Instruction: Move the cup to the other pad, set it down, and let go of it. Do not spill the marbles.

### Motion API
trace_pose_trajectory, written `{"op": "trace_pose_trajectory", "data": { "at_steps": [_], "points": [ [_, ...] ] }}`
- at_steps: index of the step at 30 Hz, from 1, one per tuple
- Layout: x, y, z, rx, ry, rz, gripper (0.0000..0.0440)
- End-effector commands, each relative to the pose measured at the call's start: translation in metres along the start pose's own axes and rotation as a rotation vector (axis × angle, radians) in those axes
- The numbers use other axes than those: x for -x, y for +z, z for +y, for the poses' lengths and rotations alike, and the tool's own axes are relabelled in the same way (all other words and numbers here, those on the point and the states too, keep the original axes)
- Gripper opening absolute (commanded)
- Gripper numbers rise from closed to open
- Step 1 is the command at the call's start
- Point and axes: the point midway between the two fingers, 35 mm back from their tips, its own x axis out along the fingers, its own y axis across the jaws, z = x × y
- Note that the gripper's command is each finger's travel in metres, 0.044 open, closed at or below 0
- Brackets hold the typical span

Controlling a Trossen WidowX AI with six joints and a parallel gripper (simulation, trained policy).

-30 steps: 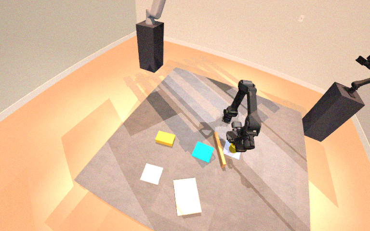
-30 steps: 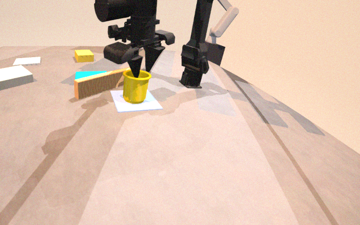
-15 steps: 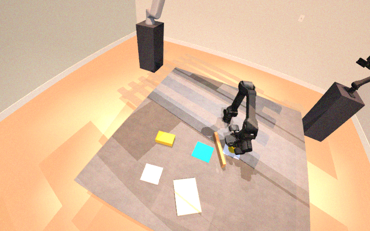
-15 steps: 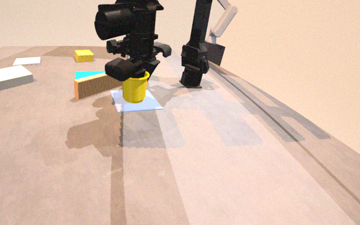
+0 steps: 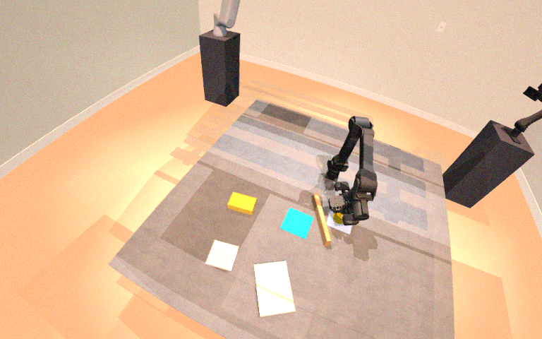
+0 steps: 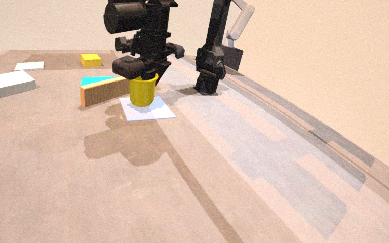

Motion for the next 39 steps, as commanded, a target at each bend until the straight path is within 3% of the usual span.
{"op": "trace_pose_trajectory", "data": {
  "at_steps": [1,22,39],
  "points": [
    [0.009,0.003,0.001,-0.027,0.024,0.003,0.0000],
    [0.068,0.036,0.005,-0.210,0.174,-0.006,0.0000],
    [0.076,0.094,0.017,-0.346,0.285,-0.056,0.0000]
  ]
}}
